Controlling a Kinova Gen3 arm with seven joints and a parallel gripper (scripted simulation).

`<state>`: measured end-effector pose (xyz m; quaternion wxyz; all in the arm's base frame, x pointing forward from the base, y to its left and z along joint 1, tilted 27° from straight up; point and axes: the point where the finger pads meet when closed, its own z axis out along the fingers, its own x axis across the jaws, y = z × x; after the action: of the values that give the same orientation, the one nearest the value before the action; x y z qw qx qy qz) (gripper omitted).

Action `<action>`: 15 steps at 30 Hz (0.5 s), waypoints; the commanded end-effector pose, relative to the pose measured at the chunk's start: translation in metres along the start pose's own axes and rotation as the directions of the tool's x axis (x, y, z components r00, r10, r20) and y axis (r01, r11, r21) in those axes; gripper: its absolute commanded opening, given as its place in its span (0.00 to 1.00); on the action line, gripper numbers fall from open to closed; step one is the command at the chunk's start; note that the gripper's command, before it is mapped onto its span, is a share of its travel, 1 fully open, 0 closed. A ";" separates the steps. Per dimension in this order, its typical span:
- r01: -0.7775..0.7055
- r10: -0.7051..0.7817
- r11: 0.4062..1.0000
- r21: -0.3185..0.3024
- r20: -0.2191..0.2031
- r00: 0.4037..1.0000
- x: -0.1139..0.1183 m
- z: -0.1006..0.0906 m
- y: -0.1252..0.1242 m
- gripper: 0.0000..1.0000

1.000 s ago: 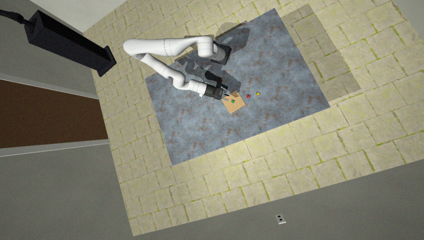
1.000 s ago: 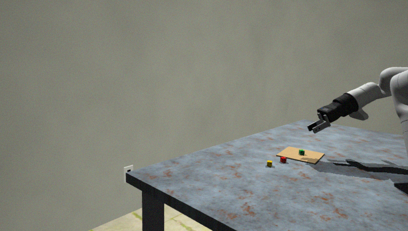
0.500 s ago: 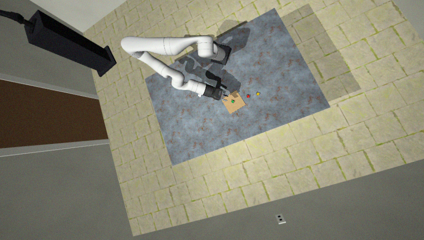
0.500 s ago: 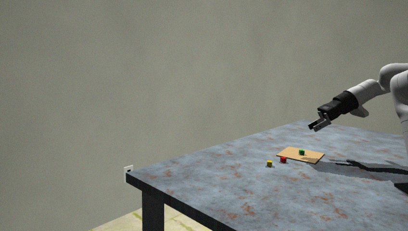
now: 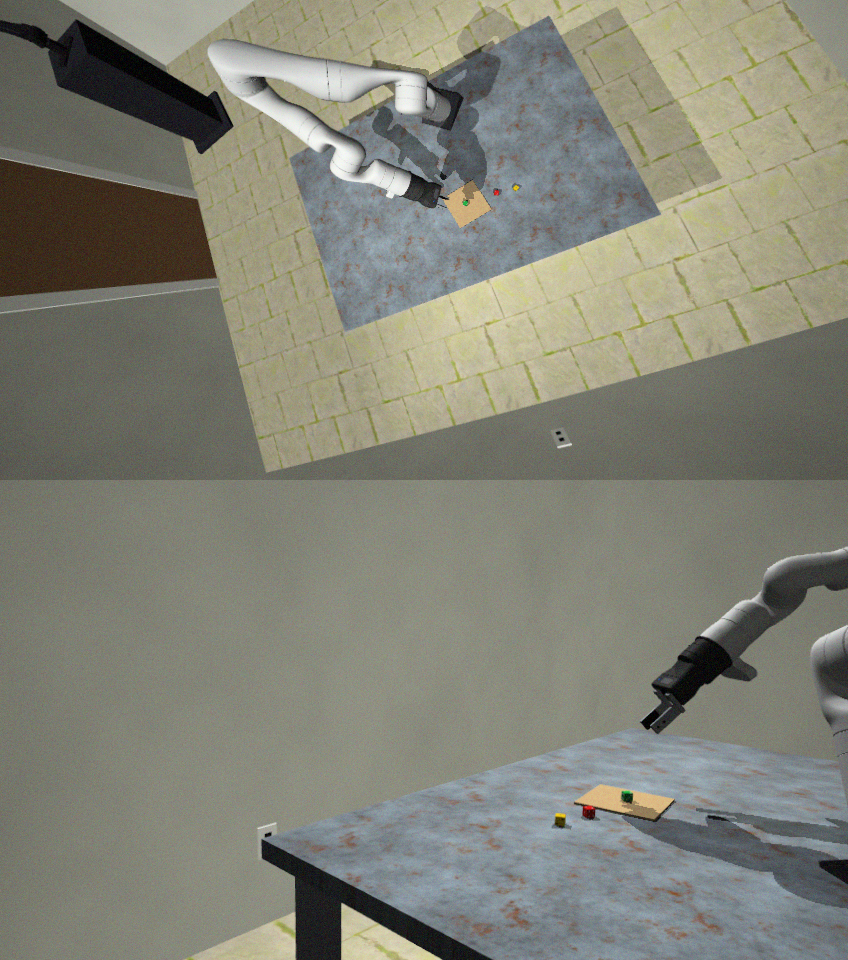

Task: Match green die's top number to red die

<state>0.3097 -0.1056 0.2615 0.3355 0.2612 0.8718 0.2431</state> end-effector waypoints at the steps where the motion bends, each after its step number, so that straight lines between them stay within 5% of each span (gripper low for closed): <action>1: 0.026 -0.027 0.989 0.146 0.006 1.000 -0.010 -0.005 -0.003 0.64; 7: 0.025 -0.030 0.934 0.357 0.009 0.999 -0.013 -0.005 0.020 0.64; 9: 0.025 -0.030 0.934 0.357 0.009 0.999 -0.013 -0.005 0.020 0.64; 15: 0.019 -0.026 0.850 0.527 0.005 1.000 0.002 0.013 0.040 0.64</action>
<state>0.3242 -0.0776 0.2885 0.2771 0.3387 0.8985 0.0341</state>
